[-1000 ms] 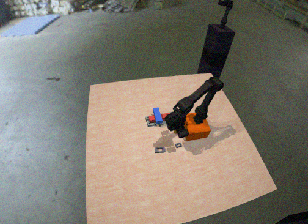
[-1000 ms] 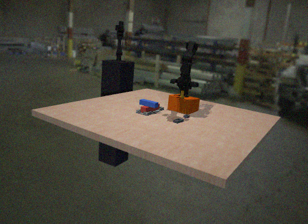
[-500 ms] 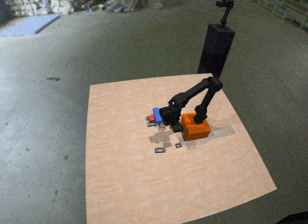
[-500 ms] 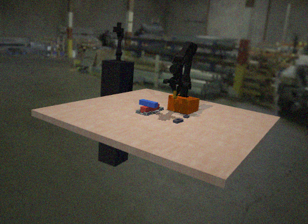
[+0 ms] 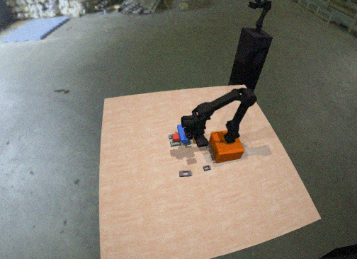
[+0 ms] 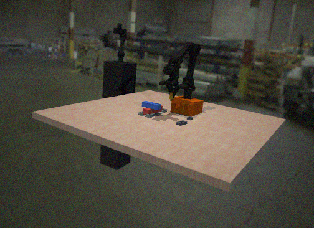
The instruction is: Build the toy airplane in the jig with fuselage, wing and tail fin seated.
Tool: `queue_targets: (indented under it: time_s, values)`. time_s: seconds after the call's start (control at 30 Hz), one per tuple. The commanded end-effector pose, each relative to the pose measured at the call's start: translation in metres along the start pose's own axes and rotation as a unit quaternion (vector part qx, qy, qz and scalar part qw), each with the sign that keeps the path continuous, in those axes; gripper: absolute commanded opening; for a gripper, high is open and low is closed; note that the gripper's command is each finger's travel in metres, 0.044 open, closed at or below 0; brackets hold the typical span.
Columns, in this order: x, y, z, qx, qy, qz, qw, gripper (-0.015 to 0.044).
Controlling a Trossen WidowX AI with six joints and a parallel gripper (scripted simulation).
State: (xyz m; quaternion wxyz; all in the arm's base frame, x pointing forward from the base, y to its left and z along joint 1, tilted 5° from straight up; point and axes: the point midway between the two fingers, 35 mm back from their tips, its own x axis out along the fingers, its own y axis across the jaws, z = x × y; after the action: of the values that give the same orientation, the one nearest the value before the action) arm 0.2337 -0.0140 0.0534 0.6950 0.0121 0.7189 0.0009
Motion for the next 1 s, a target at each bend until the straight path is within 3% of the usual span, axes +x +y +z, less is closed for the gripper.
queue_targets:
  time_s: [0.0, 0.97]
  values:
    - [0.006, -0.014, -0.002, 0.0, 0.007, -0.002, 1.0, 0.0]
    - [0.026, -0.105, -0.026, 0.008, 0.012, -0.004, 1.0, 0.0]
